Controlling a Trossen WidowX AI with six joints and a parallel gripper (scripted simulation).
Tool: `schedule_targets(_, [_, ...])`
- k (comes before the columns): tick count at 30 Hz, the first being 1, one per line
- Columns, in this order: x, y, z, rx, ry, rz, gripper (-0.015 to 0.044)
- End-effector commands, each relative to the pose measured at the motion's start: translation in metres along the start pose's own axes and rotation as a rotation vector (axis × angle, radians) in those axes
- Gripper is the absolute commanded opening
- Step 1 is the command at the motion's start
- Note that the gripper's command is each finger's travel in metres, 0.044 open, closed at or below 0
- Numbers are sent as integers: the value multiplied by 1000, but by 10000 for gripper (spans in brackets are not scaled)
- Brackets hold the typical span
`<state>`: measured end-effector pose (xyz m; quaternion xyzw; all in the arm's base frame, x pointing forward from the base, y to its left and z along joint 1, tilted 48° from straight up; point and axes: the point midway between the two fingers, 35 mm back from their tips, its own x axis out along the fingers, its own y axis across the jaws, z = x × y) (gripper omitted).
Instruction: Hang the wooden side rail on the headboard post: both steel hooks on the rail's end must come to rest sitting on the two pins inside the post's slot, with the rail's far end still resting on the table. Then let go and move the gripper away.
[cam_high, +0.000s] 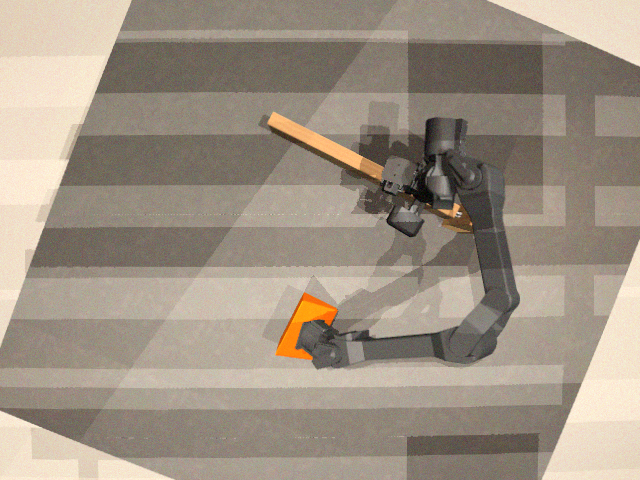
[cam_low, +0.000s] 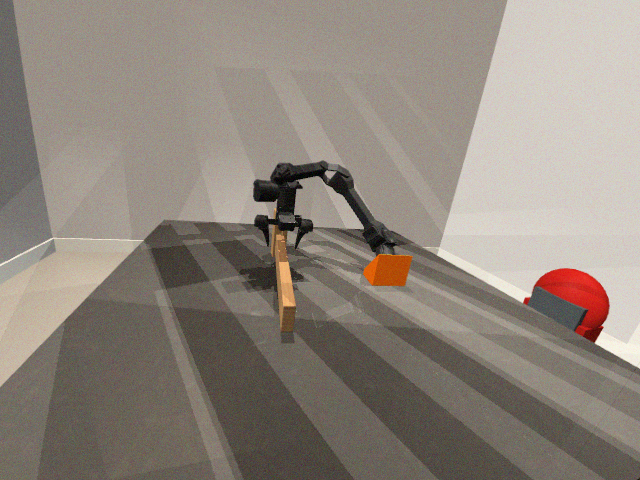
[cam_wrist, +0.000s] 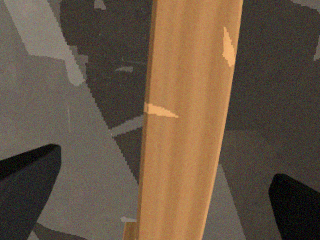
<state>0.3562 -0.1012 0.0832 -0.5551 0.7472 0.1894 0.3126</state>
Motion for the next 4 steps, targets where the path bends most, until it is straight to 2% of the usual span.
schedule_targets(1, [0,0,0,-2,0,0,440])
schedule_targets(4, [0,0,0,-2,0,0,440])
